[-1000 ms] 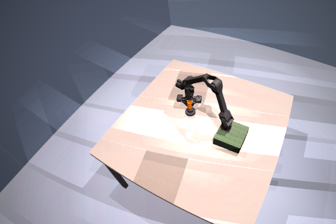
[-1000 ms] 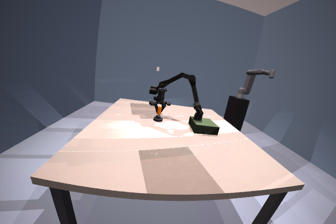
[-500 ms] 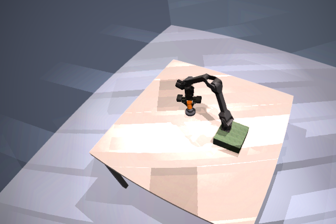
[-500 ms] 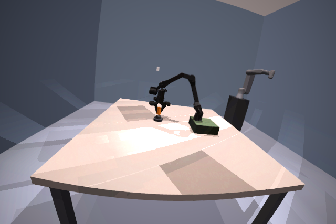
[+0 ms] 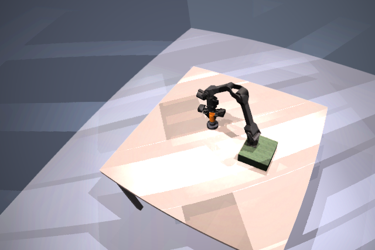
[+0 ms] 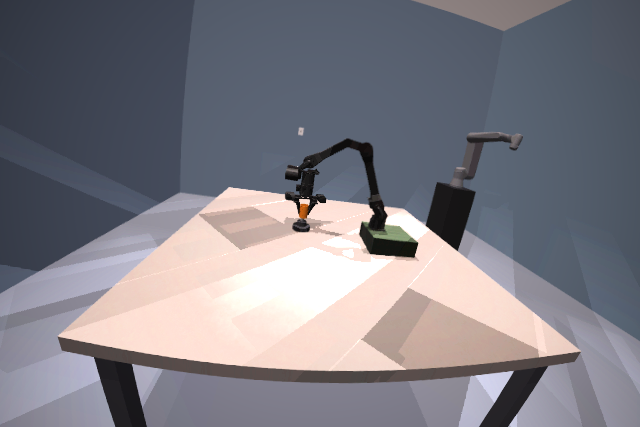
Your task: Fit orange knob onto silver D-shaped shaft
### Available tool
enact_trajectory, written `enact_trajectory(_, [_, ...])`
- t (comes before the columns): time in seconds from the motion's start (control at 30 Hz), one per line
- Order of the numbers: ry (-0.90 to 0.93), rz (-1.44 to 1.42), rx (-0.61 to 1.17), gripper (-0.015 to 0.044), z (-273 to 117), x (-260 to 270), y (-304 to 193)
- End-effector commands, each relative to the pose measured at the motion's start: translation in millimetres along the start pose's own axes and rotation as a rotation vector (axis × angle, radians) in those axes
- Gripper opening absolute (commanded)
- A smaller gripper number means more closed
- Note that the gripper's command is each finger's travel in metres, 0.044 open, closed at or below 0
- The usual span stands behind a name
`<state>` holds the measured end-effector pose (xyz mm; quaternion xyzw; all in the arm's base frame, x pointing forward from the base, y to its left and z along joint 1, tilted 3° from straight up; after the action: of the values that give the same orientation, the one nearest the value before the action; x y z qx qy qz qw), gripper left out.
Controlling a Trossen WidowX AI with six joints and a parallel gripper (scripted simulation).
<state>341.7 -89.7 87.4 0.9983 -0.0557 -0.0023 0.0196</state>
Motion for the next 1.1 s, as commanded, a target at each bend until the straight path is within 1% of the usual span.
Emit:
enact_trajectory(0.0, [0.007,0.015,-0.003,0.0,-3.3,-0.8,0.0])
enact_trajectory(1.07, [0.007,0.015,-0.003,0.0,2.8,3.2,0.9])
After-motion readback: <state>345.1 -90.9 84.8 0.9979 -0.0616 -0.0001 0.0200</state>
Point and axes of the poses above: the point midway between the two fingers, 35 mm back from their tips, its own z axis out along the fingers, its own x axis across the jaws, y = z × x, the point moved 5 cm from there along -z, back along the fingers, and after that the axes turned 11 degrees about z, right-handed, at the moved point
